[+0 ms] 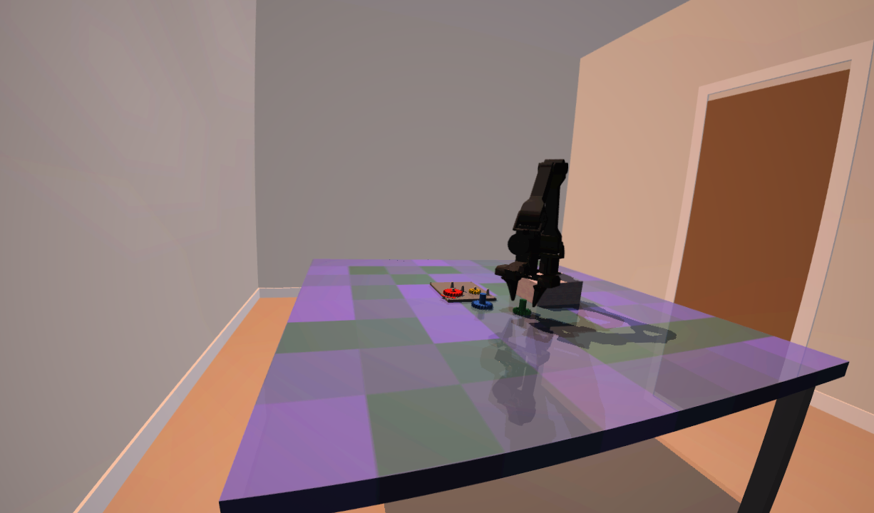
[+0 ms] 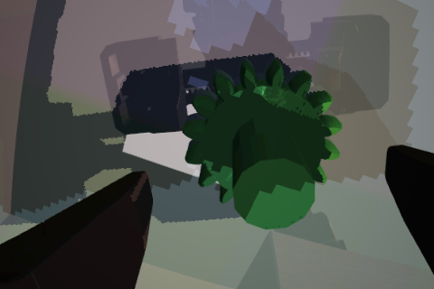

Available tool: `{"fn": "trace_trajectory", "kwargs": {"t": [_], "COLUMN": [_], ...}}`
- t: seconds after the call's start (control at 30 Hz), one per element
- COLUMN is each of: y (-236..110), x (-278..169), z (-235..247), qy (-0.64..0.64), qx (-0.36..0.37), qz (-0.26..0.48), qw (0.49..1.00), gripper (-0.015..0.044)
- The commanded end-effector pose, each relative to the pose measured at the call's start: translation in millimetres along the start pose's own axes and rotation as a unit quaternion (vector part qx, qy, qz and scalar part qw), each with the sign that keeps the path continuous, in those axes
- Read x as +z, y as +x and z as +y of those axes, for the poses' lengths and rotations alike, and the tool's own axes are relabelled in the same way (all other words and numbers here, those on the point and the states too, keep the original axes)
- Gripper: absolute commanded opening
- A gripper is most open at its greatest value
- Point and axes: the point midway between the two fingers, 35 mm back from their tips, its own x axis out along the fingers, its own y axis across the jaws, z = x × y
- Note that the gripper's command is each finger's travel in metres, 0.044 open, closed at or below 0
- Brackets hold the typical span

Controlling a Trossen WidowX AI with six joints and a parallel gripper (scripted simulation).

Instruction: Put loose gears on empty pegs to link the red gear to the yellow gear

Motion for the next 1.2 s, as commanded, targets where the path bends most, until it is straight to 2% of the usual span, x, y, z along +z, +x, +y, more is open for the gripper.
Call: {"fn": "trace_trajectory", "kwargs": {"t": [0.0, 0.23, 0.43, 0.6, 1.17], "y": [0.4, 0.4, 0.4, -1.4, -48.8], "x": [0.2, 0.2, 0.2, 0.7, 8.8], "z": [-0.3, -0.3, -0.3, -0.3, -1.5], "qy": [0.003, 0.003, 0.003, 0.003, 0.003], "qx": [-0.001, -0.001, -0.001, -0.001, -0.001], "qz": [-0.001, -0.001, -0.001, -0.001, -0.001], "qw": [1.0, 1.0, 1.0, 1.0, 1.0], "gripper": [0.023, 0.0046, 0.0006, 0.0, 0.0]}}
